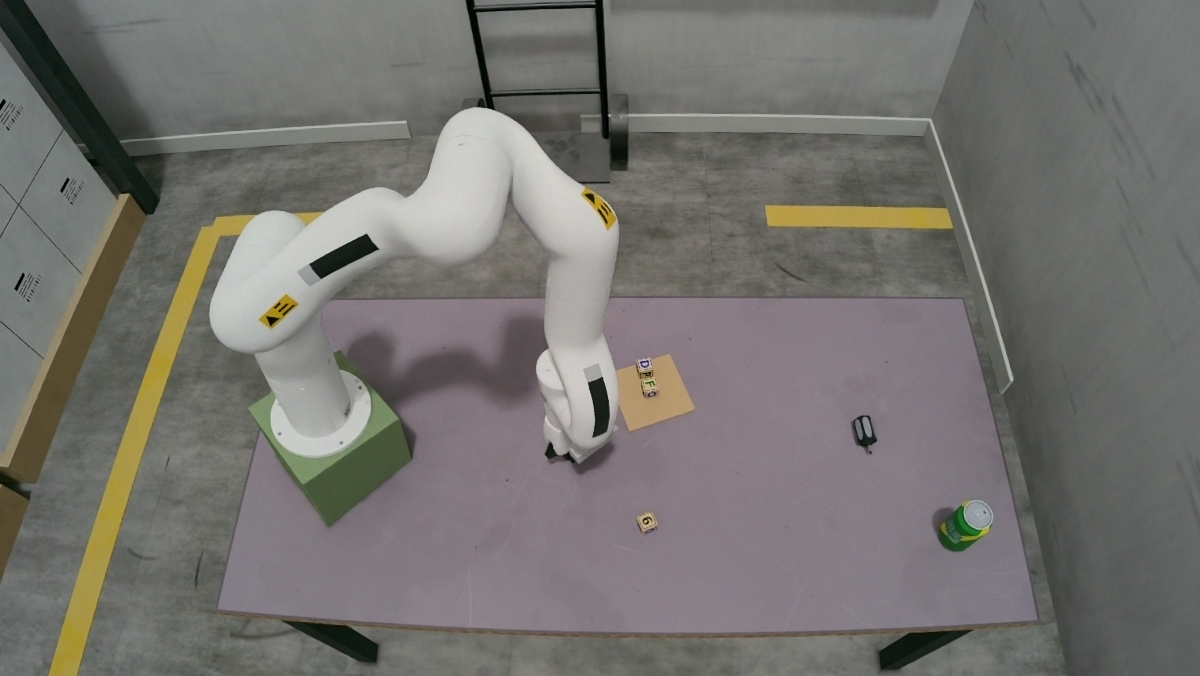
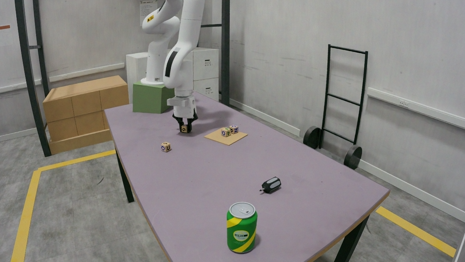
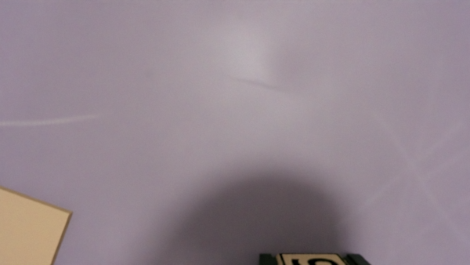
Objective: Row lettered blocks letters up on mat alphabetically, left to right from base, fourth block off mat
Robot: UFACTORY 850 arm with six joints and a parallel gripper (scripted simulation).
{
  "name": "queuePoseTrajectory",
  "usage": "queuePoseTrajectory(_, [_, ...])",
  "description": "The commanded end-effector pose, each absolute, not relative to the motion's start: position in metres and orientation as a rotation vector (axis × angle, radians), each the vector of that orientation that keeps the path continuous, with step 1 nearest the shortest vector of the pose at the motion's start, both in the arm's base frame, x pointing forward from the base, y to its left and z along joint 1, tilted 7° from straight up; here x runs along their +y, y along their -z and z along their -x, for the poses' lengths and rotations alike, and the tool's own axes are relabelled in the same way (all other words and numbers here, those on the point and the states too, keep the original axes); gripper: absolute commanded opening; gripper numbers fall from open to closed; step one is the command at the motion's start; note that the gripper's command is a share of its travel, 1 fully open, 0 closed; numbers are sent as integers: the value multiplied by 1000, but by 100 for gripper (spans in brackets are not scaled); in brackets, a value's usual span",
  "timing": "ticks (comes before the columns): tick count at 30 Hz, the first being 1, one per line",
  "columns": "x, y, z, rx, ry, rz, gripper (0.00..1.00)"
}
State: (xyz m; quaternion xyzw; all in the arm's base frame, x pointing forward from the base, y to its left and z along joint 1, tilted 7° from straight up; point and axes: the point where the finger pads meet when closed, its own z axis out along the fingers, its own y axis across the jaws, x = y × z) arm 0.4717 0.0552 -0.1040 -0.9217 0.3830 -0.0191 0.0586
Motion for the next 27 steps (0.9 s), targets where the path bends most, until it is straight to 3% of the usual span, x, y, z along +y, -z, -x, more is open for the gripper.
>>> queuePoseTrajectory(1, [55, 101, -472, 1160, 60, 2791, 28])
queuePoseTrajectory(27, [47, 12, -465, 1160, 60, 2791, 28])
